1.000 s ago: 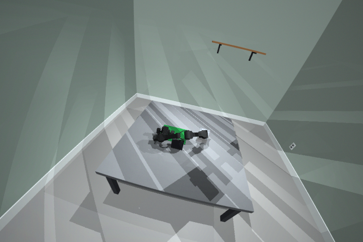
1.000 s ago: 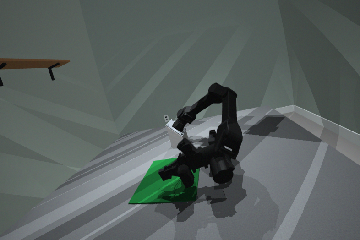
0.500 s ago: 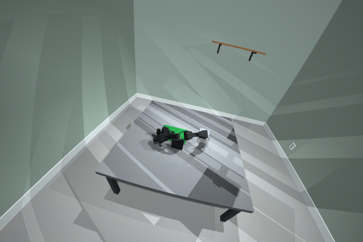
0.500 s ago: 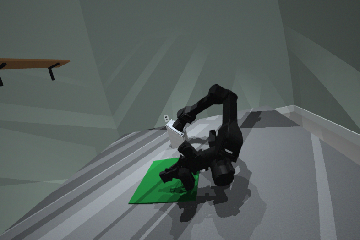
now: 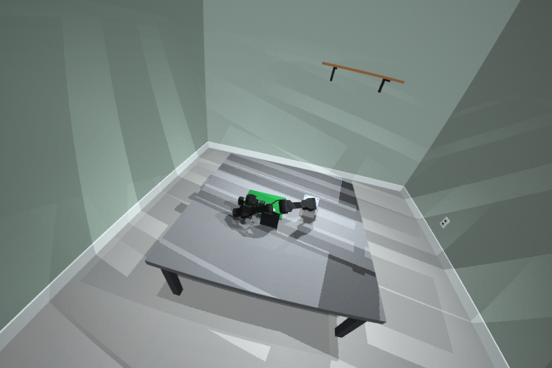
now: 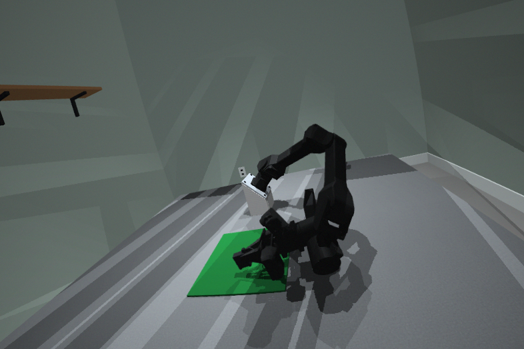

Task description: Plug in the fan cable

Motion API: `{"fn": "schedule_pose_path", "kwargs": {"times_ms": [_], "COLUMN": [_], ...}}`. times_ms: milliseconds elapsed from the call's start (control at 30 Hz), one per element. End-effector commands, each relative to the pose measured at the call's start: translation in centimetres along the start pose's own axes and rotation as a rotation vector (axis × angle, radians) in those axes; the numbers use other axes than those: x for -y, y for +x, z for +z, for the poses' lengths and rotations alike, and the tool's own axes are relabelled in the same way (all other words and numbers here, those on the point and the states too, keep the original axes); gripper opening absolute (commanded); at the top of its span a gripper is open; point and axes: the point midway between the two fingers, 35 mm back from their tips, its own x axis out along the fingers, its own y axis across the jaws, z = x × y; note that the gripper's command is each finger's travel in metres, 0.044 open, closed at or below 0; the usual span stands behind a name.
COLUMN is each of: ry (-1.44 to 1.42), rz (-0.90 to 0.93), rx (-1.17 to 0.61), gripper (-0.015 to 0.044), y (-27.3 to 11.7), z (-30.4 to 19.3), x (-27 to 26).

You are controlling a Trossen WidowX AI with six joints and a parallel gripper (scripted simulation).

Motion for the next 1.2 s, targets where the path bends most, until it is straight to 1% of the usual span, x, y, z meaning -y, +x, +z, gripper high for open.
{"fn": "schedule_pose_path", "kwargs": {"times_ms": [0, 1167], "ry": [0.005, 0.005], "rz": [0.005, 0.004], "rx": [-0.005, -0.006], "gripper": [0.0, 0.0], "y": [0.0, 0.4], "z": [-0.5, -2.6], "x": [-0.1, -0.1]}}
